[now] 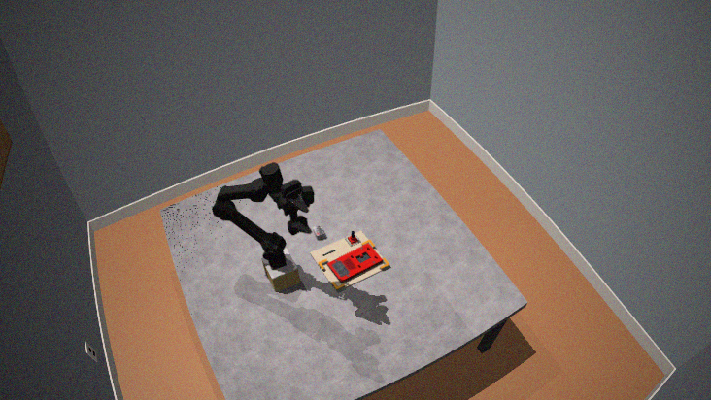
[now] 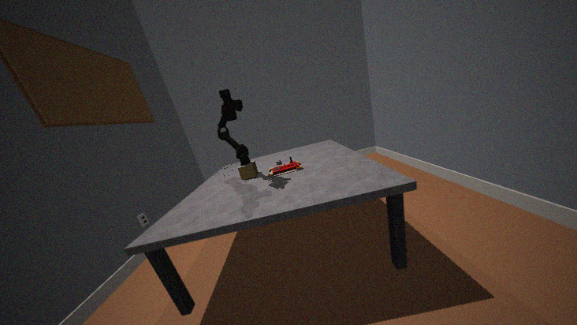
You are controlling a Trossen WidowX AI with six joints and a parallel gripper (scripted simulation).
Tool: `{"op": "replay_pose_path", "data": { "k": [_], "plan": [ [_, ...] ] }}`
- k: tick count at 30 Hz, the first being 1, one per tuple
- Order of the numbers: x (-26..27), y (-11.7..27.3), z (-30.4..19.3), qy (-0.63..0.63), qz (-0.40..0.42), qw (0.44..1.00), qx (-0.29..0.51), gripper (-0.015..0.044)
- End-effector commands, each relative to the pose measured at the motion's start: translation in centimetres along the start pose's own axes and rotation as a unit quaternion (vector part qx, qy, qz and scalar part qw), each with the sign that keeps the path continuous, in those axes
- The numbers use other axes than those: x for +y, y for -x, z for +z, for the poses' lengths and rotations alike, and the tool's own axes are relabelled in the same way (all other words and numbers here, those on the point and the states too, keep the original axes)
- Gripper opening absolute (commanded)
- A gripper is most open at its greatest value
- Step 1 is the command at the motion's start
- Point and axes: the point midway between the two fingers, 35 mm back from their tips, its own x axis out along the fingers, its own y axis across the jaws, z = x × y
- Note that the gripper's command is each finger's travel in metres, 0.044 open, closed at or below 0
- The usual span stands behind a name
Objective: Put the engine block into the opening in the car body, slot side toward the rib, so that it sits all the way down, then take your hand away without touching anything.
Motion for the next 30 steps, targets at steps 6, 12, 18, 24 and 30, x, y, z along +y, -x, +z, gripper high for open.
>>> {"op": "replay_pose_path", "data": {
  "k": [6,12,18,24,30],
  "plan": [
    [1.6,-0.9,3.1,0.004,0.031,0.998,-0.051,0.044],
    [4.4,-1.4,8.4,0.015,0.086,0.987,-0.136,0.044],
    [7.4,-0.4,13.5,0.031,0.138,0.966,-0.218,0.044],
    [10.6,1.5,18.3,0.051,0.195,0.935,-0.292,0.044],
    [14.2,4.5,22.6,0.076,0.258,0.894,-0.358,0.044]
  ]
}}
